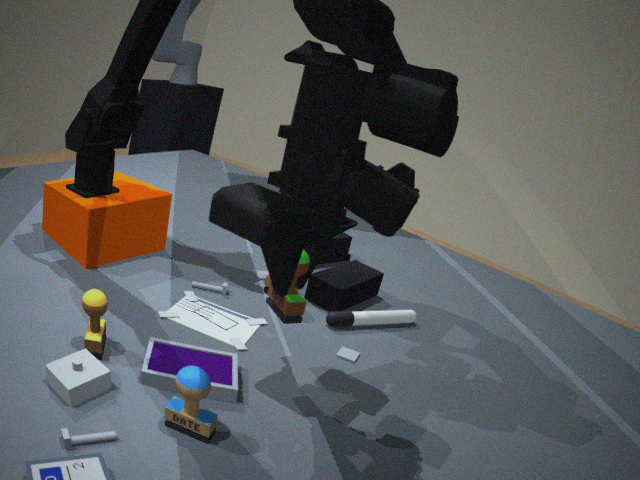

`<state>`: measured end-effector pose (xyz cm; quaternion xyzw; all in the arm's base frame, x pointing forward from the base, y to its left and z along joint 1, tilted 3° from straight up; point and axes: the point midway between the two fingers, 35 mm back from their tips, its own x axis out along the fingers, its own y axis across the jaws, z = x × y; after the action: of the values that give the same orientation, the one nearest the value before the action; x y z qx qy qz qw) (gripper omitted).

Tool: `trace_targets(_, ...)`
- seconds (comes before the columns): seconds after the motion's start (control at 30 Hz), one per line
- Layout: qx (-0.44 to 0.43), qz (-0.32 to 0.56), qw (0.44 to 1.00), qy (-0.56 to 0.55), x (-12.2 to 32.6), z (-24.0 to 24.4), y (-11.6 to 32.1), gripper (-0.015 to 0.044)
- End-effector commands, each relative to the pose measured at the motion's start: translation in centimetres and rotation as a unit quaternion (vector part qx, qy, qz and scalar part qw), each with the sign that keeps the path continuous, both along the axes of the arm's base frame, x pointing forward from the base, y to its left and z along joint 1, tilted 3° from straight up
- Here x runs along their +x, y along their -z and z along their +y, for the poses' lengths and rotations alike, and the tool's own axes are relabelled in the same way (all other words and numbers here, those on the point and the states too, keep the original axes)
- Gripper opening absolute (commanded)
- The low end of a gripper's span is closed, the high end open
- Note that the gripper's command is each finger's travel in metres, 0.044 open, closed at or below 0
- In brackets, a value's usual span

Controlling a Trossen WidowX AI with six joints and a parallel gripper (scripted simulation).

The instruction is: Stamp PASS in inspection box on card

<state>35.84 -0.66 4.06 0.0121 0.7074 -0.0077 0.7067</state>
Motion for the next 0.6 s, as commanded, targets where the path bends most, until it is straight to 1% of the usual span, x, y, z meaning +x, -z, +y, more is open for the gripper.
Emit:
trace_targets(0.0, -0.002, -0.001, 1.0, -0.001, -0.9, -2.2, -0.2, 0.0)
trace_targets(0.33, -0.005, 0.001, 1.0, -0.001, -3.9, -7.6, -0.3, 0.0)
trace_targets(0.57, -0.005, 0.001, 1.0, -0.001, -4.1, -8.0, -0.1, 0.0)
